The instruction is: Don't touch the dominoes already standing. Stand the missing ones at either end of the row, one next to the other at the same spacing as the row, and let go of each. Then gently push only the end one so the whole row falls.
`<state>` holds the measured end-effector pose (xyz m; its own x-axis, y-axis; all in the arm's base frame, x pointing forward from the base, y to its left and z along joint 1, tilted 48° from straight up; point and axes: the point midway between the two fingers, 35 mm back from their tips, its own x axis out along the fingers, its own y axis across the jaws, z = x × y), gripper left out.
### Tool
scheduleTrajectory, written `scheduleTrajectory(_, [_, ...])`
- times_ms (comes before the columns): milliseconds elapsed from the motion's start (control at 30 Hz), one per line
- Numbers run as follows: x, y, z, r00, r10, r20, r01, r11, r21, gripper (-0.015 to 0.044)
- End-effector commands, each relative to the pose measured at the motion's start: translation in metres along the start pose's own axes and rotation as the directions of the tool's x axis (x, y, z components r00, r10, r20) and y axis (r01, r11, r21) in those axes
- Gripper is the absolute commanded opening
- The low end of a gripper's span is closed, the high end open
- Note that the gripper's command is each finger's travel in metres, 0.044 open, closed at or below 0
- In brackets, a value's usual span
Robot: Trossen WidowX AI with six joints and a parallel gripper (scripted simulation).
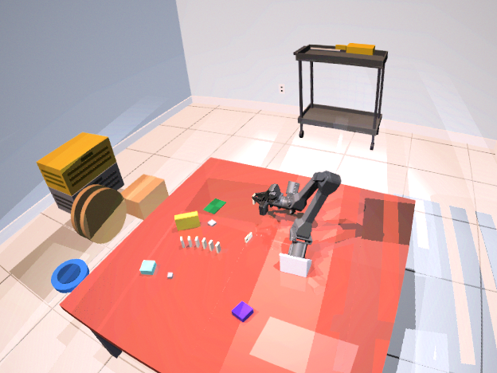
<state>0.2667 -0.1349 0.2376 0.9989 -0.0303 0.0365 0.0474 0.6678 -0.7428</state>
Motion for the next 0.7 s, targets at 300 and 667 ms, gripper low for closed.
scheduleTrajectory(300, [0.001,0.0,-0.005,1.0,0.002,0.004,-0.002,1.0,-0.006,0.0107])
scheduleTrajectory(667, [0.005,-0.001,-0.031,1.0,0.002,0.002,-0.002,1.0,-0.004,0.0107])
